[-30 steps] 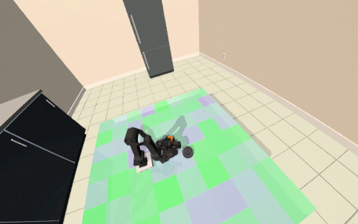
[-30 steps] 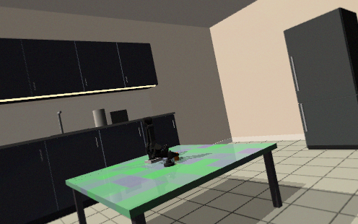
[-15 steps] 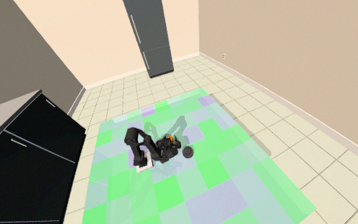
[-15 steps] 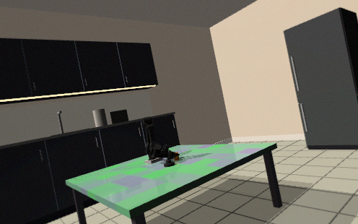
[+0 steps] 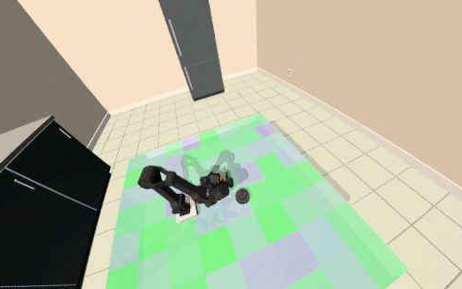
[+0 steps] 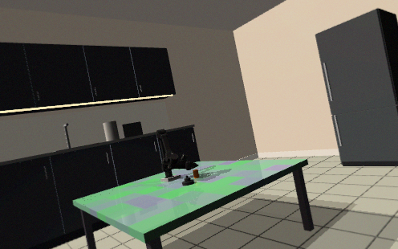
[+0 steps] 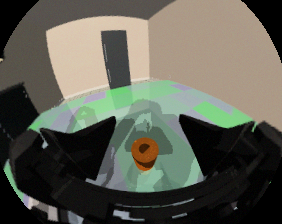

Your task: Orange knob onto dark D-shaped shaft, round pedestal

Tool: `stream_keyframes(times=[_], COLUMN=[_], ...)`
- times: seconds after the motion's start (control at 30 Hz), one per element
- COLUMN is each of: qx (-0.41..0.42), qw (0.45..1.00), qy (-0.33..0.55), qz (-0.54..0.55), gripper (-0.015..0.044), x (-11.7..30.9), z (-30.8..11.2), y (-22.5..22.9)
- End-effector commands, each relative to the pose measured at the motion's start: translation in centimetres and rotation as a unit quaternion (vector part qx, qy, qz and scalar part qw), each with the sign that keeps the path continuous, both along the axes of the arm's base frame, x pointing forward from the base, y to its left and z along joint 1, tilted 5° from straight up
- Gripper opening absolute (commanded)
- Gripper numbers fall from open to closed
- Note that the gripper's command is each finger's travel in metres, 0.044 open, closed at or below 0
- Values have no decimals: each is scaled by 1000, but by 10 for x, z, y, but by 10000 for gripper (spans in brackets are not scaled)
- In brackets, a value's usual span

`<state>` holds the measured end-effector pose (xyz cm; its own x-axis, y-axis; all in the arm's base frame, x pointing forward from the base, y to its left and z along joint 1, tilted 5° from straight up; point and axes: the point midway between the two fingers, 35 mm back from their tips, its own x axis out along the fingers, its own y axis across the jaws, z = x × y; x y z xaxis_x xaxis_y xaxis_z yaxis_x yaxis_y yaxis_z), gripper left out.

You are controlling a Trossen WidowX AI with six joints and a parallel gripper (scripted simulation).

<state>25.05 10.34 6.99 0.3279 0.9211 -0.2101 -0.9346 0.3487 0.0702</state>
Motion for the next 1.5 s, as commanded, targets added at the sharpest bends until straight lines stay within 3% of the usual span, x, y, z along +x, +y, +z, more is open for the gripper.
stream_keyframes(times=[0.0, 0.23, 0.5, 0.83, 1.47], qx=[-1, -35, -266, -578, -583], qw=[1000, 999, 949, 786, 782], qy=[-6, 26, 170, 215, 215], qz=[1, -6, -8, 42, 43], gripper=[440, 440, 440, 440, 440], x=[-3, 9, 32, 4, 3], z=[30, 26, 14, 57, 58], y=[0, 4, 23, 11, 11])
